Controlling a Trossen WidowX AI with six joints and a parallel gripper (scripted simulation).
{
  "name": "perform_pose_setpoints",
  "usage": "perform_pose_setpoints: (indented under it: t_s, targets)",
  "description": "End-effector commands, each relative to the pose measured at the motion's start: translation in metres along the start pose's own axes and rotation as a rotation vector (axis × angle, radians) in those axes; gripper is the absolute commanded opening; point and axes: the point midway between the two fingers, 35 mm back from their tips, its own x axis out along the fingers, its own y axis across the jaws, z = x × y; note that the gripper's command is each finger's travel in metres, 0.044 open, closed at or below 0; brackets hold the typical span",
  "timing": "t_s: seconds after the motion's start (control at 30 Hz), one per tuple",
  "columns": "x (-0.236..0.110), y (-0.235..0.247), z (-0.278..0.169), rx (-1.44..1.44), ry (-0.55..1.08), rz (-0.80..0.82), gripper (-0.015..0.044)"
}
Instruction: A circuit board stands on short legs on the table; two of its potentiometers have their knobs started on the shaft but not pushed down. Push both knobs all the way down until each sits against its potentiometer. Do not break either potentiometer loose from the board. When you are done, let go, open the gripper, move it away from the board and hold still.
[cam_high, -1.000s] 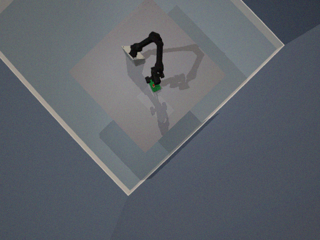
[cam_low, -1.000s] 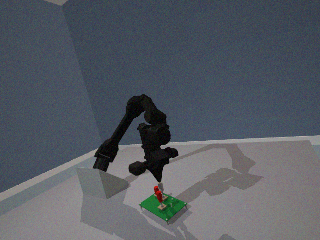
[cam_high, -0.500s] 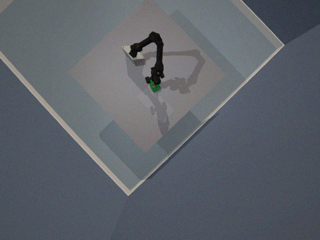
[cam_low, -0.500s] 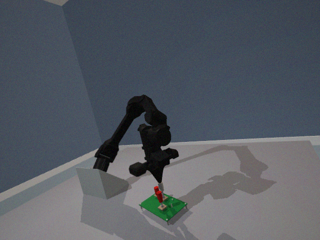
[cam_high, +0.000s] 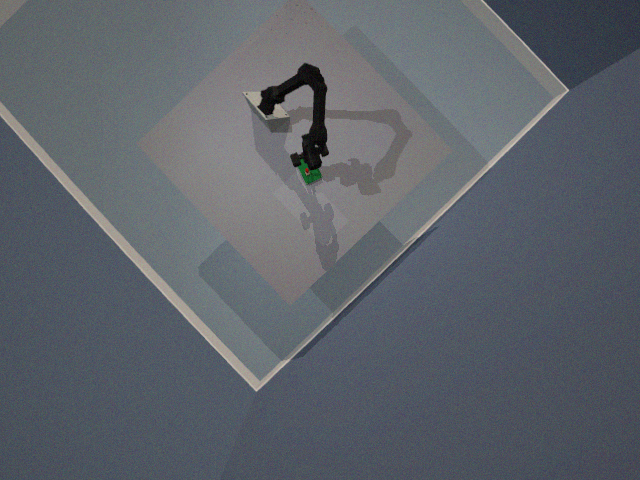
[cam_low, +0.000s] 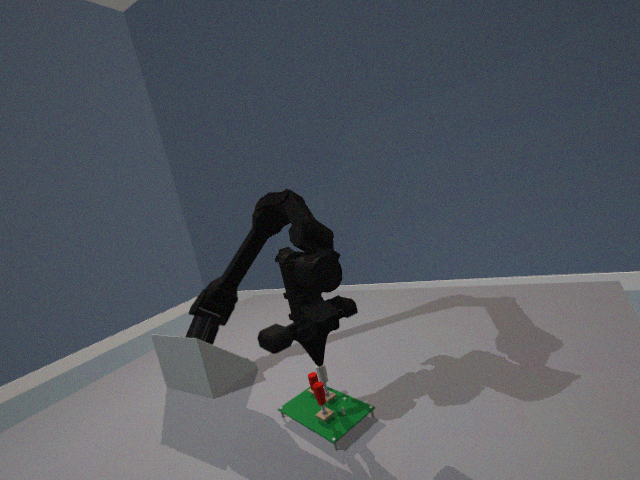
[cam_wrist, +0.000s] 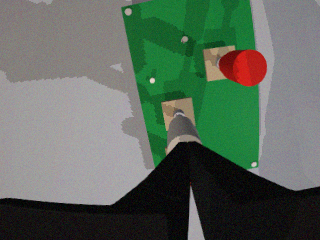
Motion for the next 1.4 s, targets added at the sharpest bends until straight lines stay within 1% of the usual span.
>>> perform_pose_setpoints:
  t_s: [0.0,1.37]
  targets:
    - [0.004,0.001,-0.001,0.000,0.003,0.004,0.0000]
    - [0.018,0.001,-0.001,0.000,0.003,0.005,0.0000]
